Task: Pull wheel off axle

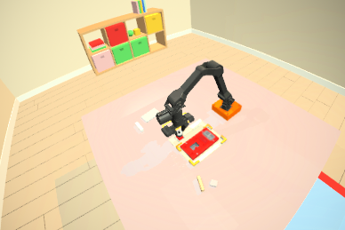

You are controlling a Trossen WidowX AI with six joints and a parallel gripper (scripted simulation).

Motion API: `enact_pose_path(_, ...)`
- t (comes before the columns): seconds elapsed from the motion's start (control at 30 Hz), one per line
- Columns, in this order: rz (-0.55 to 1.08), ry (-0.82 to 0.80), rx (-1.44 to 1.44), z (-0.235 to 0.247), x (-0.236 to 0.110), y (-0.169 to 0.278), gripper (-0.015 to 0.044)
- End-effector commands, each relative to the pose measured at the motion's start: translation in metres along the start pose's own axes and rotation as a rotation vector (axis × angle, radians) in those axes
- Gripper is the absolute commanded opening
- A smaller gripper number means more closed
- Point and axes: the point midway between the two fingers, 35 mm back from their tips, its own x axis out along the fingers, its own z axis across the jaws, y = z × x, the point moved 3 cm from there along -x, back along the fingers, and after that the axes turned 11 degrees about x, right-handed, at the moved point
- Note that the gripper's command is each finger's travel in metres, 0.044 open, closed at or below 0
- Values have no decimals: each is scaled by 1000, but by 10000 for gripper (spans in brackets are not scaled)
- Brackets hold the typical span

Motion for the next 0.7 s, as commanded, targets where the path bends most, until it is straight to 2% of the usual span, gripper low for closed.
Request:
enact_pose_path(0.0,0,0,0,0,-2,0,0)
enact_pose_path(0.67,-1,-2,1,0,-8,0,0)
